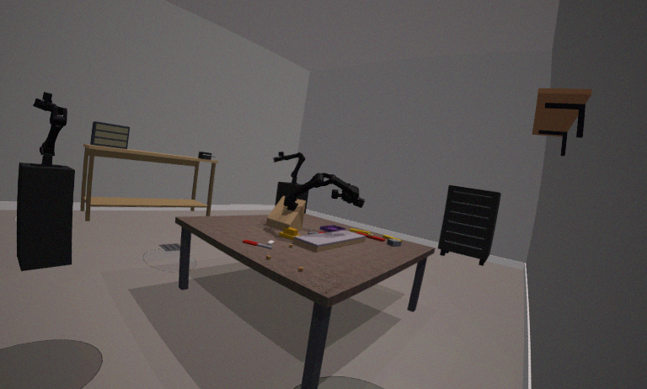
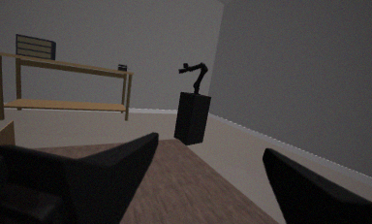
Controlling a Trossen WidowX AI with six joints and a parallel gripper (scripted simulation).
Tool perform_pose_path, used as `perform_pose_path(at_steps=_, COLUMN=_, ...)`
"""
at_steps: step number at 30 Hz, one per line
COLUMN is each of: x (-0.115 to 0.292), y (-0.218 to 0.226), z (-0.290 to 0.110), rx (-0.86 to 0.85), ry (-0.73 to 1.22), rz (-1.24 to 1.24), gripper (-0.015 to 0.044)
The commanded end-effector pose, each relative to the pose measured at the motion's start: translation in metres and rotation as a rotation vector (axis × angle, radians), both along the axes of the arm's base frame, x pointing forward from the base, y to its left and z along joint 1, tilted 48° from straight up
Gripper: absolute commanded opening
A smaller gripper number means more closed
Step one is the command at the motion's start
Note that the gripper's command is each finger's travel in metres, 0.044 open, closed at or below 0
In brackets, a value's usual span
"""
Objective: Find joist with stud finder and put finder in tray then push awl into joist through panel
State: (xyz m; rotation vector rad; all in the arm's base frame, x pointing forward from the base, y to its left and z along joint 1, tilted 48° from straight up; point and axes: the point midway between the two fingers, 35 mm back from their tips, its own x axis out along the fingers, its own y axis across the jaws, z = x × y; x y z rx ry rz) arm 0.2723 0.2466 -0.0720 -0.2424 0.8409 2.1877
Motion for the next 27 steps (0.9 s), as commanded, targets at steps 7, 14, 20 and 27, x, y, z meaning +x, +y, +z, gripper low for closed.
perform_pose_path(at_steps=7, x=0.025, y=-0.059, z=0.037, rx=-0.178, ry=-0.167, rz=-0.070, gripper=0.0440)
perform_pose_path(at_steps=14, x=0.038, y=-0.144, z=0.077, rx=-0.457, ry=-0.375, rz=-0.250, gripper=0.0440)
perform_pose_path(at_steps=20, x=0.033, y=-0.220, z=0.108, rx=-0.727, ry=-0.533, rz=-0.483, gripper=0.0440)
perform_pose_path(at_steps=27, x=0.003, y=-0.305, z=0.140, rx=-1.057, ry=-0.685, rz=-0.836, gripper=0.0440)
